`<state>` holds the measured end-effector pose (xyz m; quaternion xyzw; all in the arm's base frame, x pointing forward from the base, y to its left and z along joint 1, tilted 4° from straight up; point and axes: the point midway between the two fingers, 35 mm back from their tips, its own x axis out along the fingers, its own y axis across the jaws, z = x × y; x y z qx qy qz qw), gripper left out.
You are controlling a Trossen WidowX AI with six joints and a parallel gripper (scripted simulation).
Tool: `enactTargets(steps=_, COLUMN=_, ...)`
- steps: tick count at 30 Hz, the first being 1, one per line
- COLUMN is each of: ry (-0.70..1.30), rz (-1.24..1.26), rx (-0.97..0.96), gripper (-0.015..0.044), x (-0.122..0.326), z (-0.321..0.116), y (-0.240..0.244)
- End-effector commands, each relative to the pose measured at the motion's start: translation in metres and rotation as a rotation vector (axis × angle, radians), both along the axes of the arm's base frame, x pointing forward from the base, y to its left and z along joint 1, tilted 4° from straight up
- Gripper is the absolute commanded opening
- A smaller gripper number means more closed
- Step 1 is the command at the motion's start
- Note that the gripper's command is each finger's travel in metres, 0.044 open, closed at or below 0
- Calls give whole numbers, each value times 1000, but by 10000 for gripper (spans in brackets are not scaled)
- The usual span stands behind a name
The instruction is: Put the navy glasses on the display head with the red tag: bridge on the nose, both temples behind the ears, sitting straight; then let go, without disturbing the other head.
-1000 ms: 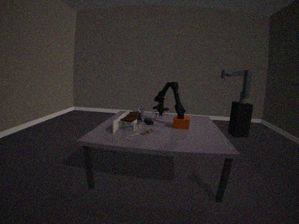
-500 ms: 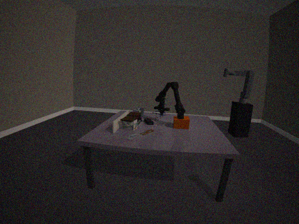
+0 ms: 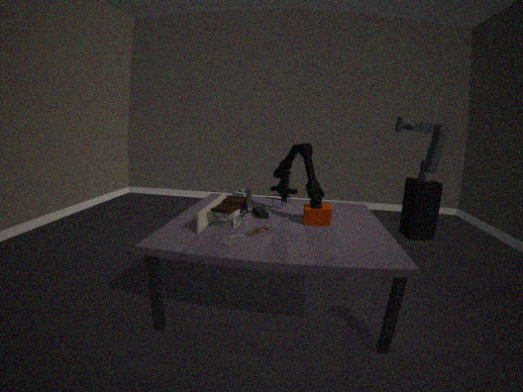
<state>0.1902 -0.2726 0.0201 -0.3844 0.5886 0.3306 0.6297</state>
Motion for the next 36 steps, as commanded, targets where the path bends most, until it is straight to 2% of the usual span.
enactTargets(steps=1, ry=-1, rz=-3, rx=-1, gripper=0, x=-3, z=0, y=-4)
enactTargets(steps=36, ry=-1, rz=-3, rx=-1, gripper=0, x=-4, z=0, y=-3)
